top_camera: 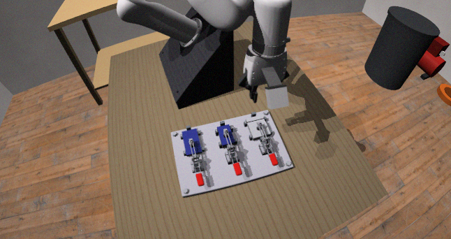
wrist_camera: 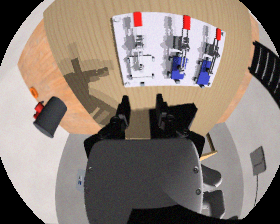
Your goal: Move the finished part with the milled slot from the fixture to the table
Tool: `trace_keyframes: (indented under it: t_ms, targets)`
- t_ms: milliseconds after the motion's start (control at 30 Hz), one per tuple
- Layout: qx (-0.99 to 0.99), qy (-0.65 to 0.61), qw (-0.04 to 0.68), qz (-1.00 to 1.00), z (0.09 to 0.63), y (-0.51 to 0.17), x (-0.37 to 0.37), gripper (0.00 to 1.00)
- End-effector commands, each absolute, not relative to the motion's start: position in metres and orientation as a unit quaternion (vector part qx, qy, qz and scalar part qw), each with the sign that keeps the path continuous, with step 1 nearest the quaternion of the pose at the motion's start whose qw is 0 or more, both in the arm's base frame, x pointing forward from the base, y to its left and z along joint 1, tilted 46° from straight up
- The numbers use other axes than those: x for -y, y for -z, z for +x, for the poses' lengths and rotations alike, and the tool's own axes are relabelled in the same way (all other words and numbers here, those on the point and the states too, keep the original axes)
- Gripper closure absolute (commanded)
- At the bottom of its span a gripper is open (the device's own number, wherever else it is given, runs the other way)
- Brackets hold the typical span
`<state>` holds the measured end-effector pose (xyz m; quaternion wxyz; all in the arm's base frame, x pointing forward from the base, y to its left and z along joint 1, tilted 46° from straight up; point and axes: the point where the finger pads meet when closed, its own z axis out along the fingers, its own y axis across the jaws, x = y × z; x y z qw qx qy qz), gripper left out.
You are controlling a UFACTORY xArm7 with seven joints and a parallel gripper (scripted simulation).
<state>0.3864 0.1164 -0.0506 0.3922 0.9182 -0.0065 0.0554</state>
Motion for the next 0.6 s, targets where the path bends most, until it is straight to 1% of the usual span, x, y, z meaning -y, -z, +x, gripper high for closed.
trace_keyframes:
  t_ms: [0,233,567]
  targets:
    - [0.005,-0.057,0.39,0.919,0.389,0.062,-0.107,0.53]
    - [0.005,-0.057,0.39,0.919,0.392,0.078,-0.09,0.53]
    - [0.005,-0.057,0.39,0.919,0.394,0.08,-0.089,0.53]
